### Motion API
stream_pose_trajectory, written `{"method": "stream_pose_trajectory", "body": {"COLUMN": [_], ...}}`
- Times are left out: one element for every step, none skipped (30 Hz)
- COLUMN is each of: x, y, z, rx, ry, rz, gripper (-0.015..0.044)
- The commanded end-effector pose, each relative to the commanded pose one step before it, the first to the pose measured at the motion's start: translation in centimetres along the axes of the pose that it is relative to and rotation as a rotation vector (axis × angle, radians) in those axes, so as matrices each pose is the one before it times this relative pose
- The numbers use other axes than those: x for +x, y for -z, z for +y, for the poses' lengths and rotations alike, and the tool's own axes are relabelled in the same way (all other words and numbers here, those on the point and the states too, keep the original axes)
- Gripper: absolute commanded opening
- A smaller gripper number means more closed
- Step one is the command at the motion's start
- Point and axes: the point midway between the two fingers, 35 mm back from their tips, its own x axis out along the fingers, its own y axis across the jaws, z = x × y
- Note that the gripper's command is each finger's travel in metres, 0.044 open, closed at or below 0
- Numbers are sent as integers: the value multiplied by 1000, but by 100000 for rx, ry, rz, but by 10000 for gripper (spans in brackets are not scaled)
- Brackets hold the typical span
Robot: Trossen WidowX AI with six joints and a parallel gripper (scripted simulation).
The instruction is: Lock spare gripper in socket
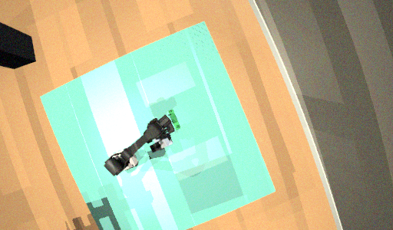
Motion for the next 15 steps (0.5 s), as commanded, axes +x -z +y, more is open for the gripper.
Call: {"method": "stream_pose_trajectory", "body": {"x": [17, 0, 0, 0, 0, 41, 0, 0, 0, 0, 0, 0, 0, 0, 0], "y": [304, 0, 0, 0, 0, -95, 0, 0, 0, 0, 0, 0, 0, 0, 0], "z": [-42, 0, 0, 0, 0, 62, 0, 0, 0, 0, 0, 0, 0, 0, 0], "rx": [-120, 0, 0, 0, 0, 211, 0, 0, 0, 0, 0, 0, 0, 0, 0], "ry": [281, 0, 0, 0, 0, -486, 0, 0, 0, 0, 0, 0, 0, 0, 0], "rz": [259, 0, 0, 0, 0, -233, 0, 0, 0, 0, 0, 0, 0, 0, 0], "gripper": [0, 0, 0, 0, 0, 26, 53, 79, 105, 131, 157, 184, 200, 200, 200]}}
